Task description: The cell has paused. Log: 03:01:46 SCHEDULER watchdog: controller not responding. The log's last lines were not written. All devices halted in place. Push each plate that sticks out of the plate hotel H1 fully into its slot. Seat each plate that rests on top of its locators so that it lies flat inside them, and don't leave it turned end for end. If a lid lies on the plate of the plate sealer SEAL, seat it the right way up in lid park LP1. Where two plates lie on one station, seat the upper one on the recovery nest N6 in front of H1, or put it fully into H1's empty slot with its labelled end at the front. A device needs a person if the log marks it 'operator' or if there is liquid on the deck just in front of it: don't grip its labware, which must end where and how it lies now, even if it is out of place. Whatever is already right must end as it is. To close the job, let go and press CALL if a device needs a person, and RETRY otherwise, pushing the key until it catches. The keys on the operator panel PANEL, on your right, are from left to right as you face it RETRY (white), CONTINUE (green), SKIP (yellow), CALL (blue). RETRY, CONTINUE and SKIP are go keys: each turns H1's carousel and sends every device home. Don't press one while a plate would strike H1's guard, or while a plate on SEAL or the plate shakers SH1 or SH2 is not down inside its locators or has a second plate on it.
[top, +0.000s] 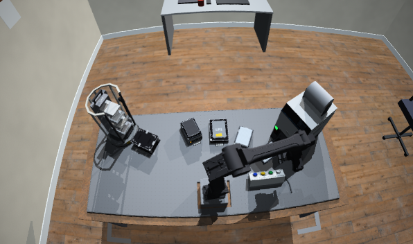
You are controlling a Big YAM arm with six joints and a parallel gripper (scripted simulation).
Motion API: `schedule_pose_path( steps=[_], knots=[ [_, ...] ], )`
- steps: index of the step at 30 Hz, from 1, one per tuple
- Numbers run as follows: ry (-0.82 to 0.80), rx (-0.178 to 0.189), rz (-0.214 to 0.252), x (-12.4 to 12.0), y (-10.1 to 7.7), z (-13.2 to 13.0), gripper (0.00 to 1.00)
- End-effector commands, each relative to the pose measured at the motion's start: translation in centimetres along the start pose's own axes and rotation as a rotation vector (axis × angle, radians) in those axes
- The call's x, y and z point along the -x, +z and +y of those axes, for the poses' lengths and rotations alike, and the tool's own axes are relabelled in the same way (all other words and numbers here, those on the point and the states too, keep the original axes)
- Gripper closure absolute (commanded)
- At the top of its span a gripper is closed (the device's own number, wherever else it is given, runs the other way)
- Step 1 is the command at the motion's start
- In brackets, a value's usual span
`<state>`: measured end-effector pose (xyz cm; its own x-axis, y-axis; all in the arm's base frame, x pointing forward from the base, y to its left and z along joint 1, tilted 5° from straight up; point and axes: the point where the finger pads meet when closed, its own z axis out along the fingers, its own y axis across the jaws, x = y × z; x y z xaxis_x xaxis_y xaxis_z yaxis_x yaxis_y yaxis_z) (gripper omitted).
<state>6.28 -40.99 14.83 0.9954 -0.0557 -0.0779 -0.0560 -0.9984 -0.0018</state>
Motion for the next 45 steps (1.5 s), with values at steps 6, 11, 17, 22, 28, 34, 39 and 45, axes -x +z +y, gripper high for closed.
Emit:
schedule_pose_path(
  steps=[6,11,17,22,28,34,39,45],
  knots=[
    [0.049,0.037,0.008,-0.2,-1.3,1.1,0.00],
    [0.049,0.037,0.008,-0.2,-1.3,1.1,0.00],
    [0.069,0.002,-0.002,0.4,3.5,0.5,0.12],
    [0.058,0.002,-0.002,0.4,5.0,0.4,0.18],
    [0.047,0.002,-0.002,0.5,8.0,0.4,0.30],
    [0.047,0.001,-0.002,0.6,11.0,0.4,0.42],
    [0.047,0.001,-0.002,0.6,11.6,0.4,0.48],
    [0.049,0.029,0.005,0.5,10.5,1.3,0.60]
  ],
)
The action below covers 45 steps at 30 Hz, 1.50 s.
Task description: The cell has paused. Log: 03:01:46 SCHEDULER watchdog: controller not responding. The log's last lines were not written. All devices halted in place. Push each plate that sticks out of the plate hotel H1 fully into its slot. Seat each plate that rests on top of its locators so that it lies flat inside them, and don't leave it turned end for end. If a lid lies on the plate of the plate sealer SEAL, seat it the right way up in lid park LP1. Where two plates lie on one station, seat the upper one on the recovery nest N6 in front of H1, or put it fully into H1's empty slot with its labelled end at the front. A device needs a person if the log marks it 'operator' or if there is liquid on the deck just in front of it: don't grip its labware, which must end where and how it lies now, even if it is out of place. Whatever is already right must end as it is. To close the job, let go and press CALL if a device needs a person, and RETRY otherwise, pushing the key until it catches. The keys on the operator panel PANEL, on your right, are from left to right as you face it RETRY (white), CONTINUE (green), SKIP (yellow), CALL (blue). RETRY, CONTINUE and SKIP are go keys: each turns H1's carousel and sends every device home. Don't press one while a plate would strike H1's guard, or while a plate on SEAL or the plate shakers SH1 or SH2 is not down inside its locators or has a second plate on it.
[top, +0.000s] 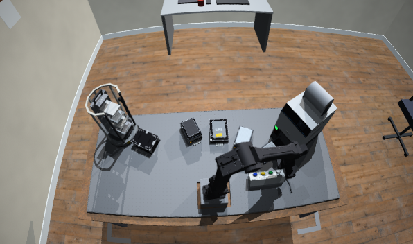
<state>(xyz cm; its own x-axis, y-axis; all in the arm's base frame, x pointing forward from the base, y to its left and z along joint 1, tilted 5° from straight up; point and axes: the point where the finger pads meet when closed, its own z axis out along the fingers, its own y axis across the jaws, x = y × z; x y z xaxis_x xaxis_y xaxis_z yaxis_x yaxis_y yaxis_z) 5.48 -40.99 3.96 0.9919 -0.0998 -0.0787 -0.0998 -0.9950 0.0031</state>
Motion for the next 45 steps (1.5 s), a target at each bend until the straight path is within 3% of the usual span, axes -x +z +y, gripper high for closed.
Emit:
schedule_pose_path(
  steps=[1,21,22,45],
  knots=[
    [0.005,0.028,0.006,0.5,-0.4,1.3,0.62],
    [0.005,0.030,0.007,0.5,-0.4,1.5,0.98],
    [0.004,0.008,0.001,0.6,0.5,0.8,1.00],
    [0.003,-0.001,-0.001,0.8,3.3,0.2,1.00]
  ],
)
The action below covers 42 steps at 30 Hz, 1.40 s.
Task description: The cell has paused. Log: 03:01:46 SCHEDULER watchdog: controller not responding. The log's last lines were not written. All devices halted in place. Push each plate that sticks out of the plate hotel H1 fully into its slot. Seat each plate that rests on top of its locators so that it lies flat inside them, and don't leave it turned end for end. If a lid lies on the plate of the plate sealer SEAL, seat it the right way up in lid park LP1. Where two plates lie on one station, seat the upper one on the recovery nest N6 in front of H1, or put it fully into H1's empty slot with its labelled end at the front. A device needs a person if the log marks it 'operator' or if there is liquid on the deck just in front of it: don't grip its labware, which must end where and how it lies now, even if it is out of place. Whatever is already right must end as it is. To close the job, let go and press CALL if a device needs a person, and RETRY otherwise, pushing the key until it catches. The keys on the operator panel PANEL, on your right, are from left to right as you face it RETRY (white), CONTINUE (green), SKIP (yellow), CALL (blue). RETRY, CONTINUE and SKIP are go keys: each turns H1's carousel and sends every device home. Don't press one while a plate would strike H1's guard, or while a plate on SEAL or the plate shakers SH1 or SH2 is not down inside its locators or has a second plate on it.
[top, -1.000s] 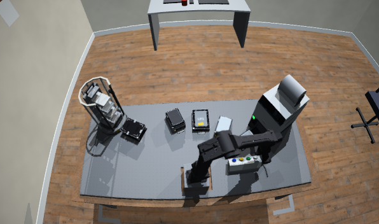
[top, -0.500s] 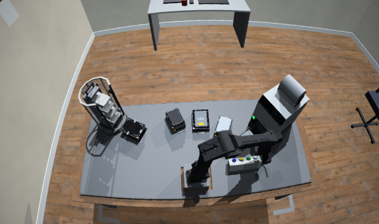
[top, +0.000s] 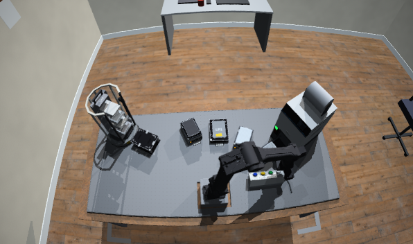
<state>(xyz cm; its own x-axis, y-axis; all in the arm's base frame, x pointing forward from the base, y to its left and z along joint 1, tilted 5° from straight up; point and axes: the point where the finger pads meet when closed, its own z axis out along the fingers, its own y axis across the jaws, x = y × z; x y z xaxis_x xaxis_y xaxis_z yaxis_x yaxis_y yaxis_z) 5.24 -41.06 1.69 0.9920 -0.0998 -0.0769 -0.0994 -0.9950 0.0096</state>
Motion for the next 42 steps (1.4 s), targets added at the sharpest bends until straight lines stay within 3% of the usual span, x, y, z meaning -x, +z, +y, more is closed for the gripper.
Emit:
schedule_pose_path(
  steps=[1,23,42],
  knots=[
    [0.003,-0.007,-0.003,0.7,1.2,0.1,1.00],
    [0.003,-0.008,-0.003,0.7,3.8,0.0,1.00],
    [0.003,-0.008,-0.003,0.8,3.8,0.0,1.00]
  ],
)
